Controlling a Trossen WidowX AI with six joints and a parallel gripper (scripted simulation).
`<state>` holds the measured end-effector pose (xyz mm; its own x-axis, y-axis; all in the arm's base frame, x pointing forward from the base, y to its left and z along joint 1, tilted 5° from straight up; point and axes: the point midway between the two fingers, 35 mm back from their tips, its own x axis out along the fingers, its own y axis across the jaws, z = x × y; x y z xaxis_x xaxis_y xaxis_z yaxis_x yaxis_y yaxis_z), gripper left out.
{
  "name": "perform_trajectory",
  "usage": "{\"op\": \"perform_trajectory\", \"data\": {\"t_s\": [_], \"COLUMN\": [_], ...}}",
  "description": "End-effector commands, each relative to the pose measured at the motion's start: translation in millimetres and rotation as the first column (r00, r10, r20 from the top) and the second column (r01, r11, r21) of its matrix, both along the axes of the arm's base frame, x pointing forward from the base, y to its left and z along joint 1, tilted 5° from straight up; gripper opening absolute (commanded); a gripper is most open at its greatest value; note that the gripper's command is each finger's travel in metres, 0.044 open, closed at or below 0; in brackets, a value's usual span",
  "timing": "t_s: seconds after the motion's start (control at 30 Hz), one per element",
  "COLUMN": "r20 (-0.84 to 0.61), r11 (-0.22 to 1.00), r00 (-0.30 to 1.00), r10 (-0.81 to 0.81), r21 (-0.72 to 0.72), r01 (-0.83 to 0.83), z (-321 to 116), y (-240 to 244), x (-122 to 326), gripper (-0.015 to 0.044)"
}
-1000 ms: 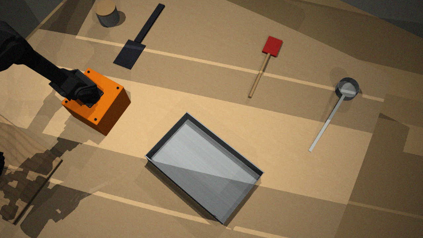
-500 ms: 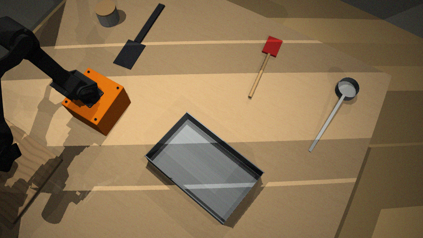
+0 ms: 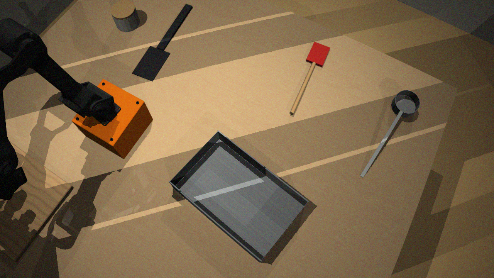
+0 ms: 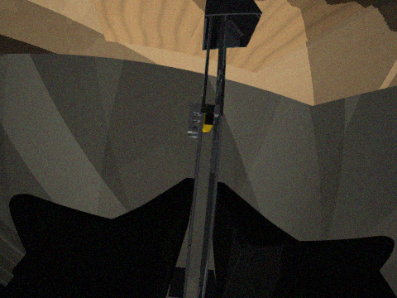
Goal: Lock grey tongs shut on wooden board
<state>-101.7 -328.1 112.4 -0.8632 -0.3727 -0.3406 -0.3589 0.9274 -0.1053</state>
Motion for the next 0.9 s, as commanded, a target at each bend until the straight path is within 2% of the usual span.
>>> {"op": "perform_trajectory", "data": {"t_s": [0.0, 0.7, 0.87], "r20": [-0.008, -0.007, 0.03], "r11": [1.0, 1.0, 1.0], "r00": [1.0, 1.0, 1.0], "r10": [-0.004, -0.003, 0.008], "r21": [-0.001, 0.0, 0.024], "r01": [0.004, 0.003, -0.009], "z": [1.4, 1.3, -1.3], "y": [0.5, 0.2, -4.7], "x": [-0.6, -0.6, -3.3], "gripper": [-0.015, -0.015, -0.015]}}
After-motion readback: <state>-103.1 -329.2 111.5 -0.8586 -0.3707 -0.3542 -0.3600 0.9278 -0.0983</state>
